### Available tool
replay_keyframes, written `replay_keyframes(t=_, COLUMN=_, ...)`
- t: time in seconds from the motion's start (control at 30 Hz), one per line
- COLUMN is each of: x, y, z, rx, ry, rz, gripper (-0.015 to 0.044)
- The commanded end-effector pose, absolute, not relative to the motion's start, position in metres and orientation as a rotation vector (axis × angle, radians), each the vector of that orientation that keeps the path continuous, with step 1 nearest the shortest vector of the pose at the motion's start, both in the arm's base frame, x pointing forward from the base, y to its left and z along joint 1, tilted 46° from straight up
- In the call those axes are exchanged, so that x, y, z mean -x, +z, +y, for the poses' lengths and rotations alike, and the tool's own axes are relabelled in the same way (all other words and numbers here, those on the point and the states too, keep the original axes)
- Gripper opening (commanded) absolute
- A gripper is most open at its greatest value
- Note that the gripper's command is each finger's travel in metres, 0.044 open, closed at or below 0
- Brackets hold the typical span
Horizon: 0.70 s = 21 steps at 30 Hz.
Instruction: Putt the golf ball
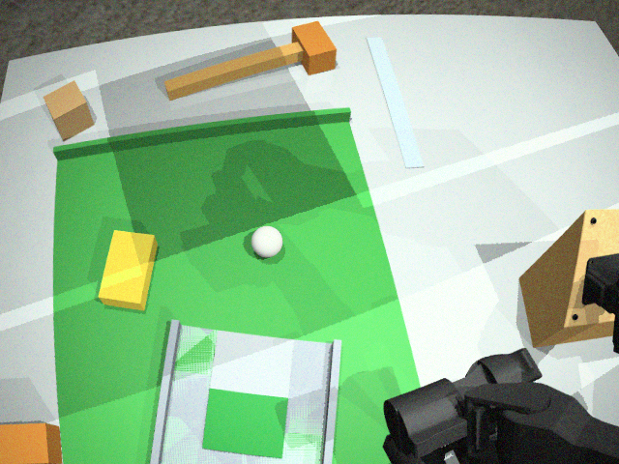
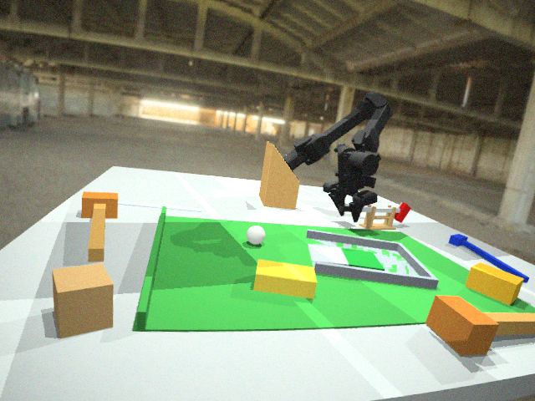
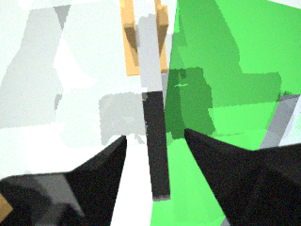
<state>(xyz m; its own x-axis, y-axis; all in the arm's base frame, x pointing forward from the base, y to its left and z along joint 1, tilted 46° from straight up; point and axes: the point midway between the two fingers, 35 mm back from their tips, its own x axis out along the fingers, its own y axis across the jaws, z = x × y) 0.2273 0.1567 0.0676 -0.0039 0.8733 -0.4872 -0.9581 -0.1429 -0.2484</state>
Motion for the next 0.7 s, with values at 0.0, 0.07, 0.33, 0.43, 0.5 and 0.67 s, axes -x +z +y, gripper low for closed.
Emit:
replay_keyframes(t=0.0, x=-0.227, y=0.068, z=0.157, rx=0.625, ry=1.6, rz=0.175, gripper=0.0204)
replay_keyframes(t=0.07, x=-0.227, y=0.068, z=0.157, rx=0.625, ry=1.6, rz=0.175, gripper=0.0151)
replay_keyframes(t=0.33, x=-0.227, y=0.068, z=0.157, rx=0.625, ry=1.6, rz=0.175, gripper=0.002)
replay_keyframes(t=0.43, x=-0.228, y=0.068, z=0.156, rx=0.625, ry=1.6, rz=0.175, gripper=0.0)
replay_keyframes(t=0.5, x=-0.228, y=0.069, z=0.153, rx=0.628, ry=1.599, rz=0.177, gripper=0.0)
replay_keyframes(t=0.67, x=-0.23, y=0.078, z=0.14, rx=0.637, ry=1.597, rz=0.187, gripper=0.0)
